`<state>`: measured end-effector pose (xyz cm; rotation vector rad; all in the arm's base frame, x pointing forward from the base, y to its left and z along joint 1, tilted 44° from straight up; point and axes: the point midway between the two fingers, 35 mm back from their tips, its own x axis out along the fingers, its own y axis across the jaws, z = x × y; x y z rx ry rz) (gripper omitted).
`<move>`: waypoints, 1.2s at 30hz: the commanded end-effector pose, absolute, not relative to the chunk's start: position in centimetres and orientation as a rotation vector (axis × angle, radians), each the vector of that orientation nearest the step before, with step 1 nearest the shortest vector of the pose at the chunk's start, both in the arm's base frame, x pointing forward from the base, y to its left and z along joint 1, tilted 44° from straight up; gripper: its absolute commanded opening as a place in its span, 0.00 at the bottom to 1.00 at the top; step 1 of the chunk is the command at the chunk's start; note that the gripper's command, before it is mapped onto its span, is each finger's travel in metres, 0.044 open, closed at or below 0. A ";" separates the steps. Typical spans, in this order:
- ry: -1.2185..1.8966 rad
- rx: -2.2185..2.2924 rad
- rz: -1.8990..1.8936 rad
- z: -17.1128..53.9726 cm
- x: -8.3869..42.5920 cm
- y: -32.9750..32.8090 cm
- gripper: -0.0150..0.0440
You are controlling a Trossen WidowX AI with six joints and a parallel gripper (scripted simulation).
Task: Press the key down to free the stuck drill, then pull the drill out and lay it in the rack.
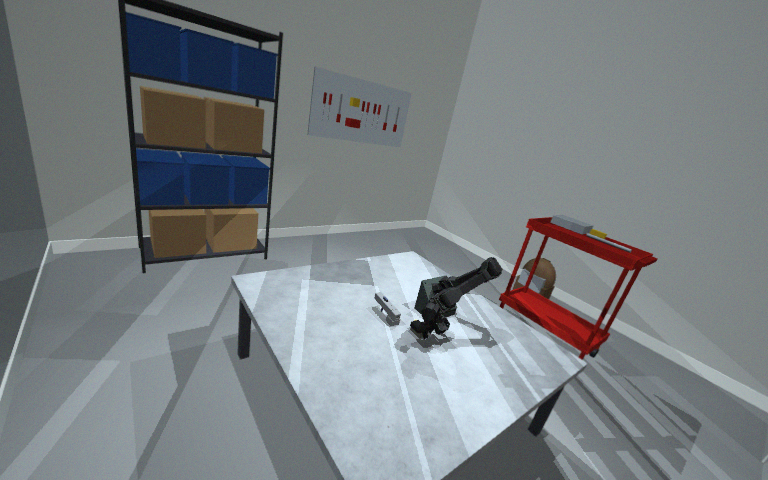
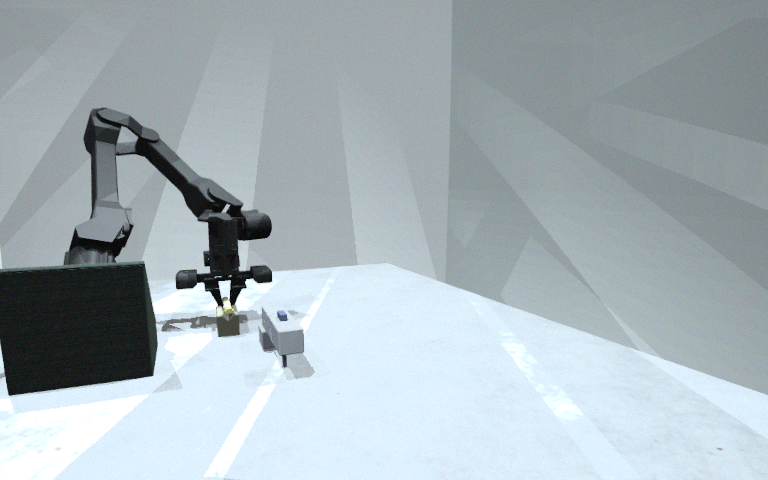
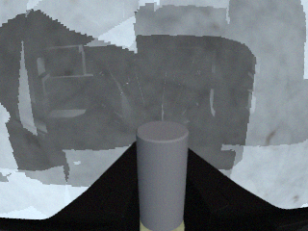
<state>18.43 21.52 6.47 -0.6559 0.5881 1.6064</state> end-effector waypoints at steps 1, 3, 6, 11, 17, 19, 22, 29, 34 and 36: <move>0.603 -0.655 1.602 5.8 18.3 21.6 0.25; 0.603 -0.655 1.602 5.7 18.3 21.7 0.25; 0.603 -0.655 1.602 5.5 18.3 21.7 0.25; 0.603 -0.655 1.602 5.3 18.2 21.7 0.25; 0.603 -0.655 1.602 5.2 18.2 21.6 0.25; 0.603 -0.655 1.602 5.2 18.2 21.6 0.25; 0.603 -0.655 1.602 5.2 18.2 21.5 0.25; 0.603 -0.655 1.602 5.2 18.2 21.5 0.25; 0.603 -0.655 1.602 5.2 18.3 21.4 0.25; 0.603 -0.655 1.602 5.2 18.3 21.4 0.25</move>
